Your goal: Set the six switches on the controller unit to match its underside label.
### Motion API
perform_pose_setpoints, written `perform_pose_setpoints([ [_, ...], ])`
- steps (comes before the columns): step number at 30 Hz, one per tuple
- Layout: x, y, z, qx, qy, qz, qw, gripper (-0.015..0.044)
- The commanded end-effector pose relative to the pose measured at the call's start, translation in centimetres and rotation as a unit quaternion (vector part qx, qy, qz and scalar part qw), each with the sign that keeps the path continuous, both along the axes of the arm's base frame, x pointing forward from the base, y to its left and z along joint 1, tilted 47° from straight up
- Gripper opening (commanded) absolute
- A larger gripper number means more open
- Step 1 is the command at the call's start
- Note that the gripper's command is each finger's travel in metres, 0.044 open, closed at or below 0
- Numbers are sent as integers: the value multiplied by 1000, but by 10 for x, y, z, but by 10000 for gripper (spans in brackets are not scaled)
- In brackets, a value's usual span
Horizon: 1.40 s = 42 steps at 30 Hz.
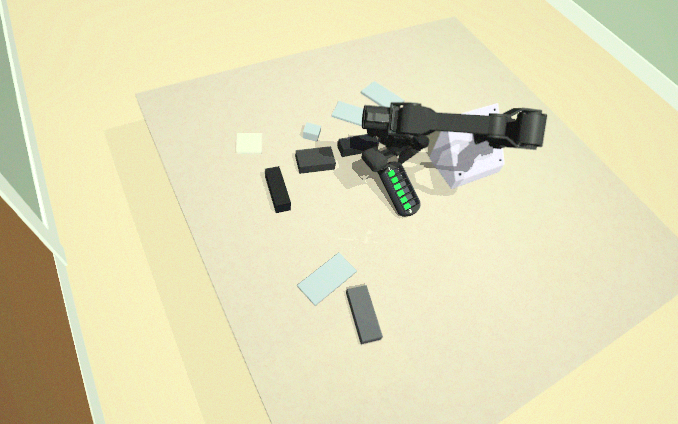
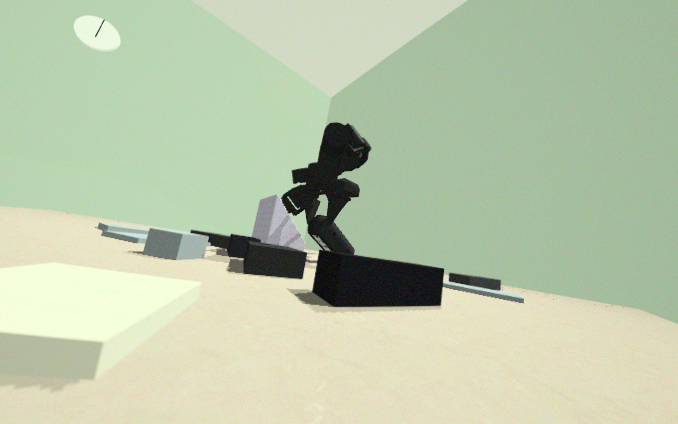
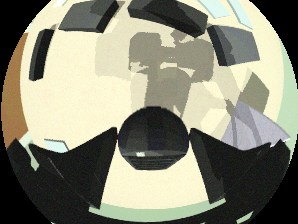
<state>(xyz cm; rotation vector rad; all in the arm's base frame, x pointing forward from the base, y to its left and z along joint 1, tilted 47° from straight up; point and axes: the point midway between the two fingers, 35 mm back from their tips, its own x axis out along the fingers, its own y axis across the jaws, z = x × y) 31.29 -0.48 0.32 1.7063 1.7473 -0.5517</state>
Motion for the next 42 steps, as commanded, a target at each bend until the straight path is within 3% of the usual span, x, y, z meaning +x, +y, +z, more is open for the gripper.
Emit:
perform_pose_setpoints([
  [1,0,-2,-4,-4,-1,1,1000,336],
  [42,3,6,-31,-4,-1,1,1000,336],
])
